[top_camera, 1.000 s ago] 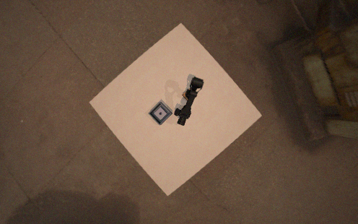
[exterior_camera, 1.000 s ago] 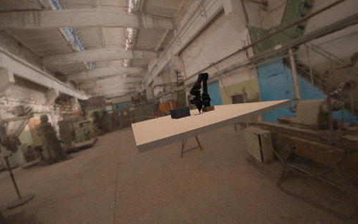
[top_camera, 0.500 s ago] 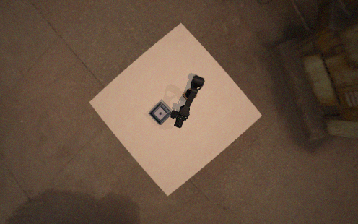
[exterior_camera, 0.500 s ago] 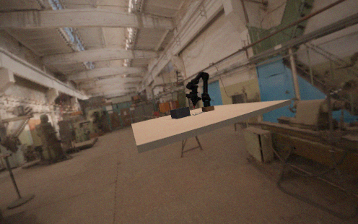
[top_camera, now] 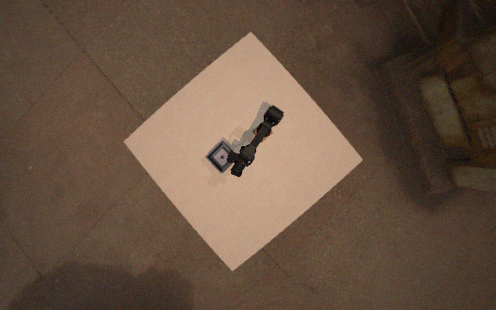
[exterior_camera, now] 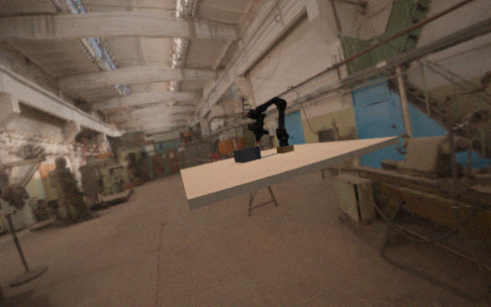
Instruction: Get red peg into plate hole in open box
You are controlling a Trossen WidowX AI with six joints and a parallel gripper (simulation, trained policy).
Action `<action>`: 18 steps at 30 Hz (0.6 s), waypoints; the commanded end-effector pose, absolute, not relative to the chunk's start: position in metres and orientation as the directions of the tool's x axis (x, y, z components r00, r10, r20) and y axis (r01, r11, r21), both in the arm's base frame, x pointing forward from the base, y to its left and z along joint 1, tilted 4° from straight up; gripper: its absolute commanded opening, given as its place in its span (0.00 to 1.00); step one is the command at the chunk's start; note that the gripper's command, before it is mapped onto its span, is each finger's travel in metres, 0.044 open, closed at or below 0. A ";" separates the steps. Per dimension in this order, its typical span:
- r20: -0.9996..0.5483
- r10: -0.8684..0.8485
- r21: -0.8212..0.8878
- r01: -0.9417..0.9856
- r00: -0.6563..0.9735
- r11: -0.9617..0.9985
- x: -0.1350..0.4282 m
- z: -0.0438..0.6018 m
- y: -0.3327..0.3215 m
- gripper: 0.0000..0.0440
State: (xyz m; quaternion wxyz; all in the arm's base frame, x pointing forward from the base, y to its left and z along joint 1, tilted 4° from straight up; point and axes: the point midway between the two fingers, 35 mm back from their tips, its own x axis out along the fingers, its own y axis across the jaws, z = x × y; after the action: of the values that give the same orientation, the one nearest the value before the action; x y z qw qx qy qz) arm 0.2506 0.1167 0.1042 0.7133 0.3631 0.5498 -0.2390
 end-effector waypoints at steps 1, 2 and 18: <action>-0.954 0.037 0.257 0.751 0.297 0.609 0.264 0.109 0.104 0.00; -0.954 0.032 0.257 0.754 0.299 0.604 0.267 0.109 0.101 0.00; -0.952 -0.020 0.248 0.810 0.304 0.532 0.305 0.102 0.053 0.01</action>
State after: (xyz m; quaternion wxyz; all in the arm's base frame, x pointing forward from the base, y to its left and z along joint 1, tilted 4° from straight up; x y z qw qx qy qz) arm 0.2967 0.0610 0.1027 0.7095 0.3817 0.5173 -0.2887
